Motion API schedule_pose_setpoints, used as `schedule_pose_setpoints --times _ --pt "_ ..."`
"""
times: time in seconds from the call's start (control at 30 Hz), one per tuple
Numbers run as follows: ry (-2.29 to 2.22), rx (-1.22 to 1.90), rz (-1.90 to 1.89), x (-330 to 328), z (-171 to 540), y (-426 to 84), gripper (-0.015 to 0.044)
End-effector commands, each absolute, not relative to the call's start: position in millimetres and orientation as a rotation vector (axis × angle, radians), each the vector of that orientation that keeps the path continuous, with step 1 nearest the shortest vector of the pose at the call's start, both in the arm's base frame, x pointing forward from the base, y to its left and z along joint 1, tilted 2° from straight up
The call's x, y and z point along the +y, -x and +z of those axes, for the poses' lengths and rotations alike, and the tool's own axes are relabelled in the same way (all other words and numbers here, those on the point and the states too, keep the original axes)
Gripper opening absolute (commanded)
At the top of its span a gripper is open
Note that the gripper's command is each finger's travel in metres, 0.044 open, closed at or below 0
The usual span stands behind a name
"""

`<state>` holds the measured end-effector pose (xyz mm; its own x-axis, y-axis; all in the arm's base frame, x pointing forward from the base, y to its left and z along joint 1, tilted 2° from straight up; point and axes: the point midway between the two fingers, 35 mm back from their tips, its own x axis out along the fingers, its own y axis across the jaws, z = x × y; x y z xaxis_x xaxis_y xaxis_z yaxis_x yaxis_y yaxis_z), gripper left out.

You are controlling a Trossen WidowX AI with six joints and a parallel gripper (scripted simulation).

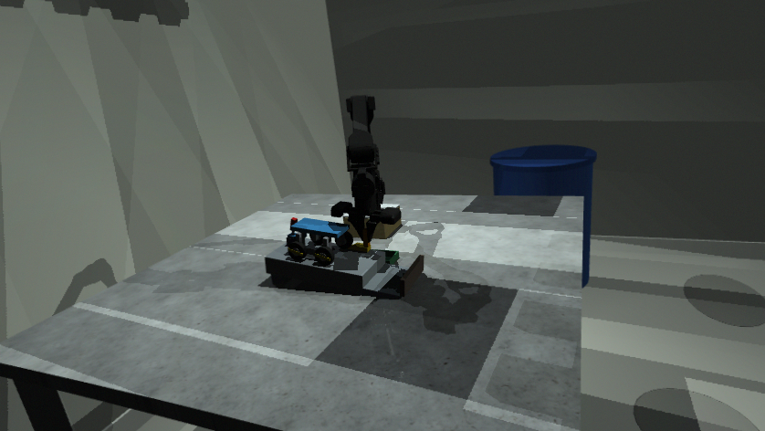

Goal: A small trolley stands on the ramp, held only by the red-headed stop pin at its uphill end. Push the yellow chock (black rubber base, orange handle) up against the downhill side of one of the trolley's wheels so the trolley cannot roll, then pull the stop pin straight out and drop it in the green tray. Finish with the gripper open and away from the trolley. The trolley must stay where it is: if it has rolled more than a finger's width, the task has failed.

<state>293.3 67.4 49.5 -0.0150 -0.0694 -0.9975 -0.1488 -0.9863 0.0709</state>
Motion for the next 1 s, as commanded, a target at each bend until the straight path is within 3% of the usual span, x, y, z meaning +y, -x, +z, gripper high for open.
schedule_pose_setpoints --times 0.0,0.03,0.27,0.97 --pt "2.164 0.243 2.186 67 49 -293 0.0000" --pt "2.164 0.243 2.186 67 49 -293 0.0000" --pt "2.164 0.243 2.186 67 49 -293 0.0184" --pt "2.171 0.251 2.185 72 104 -294 0.0190"
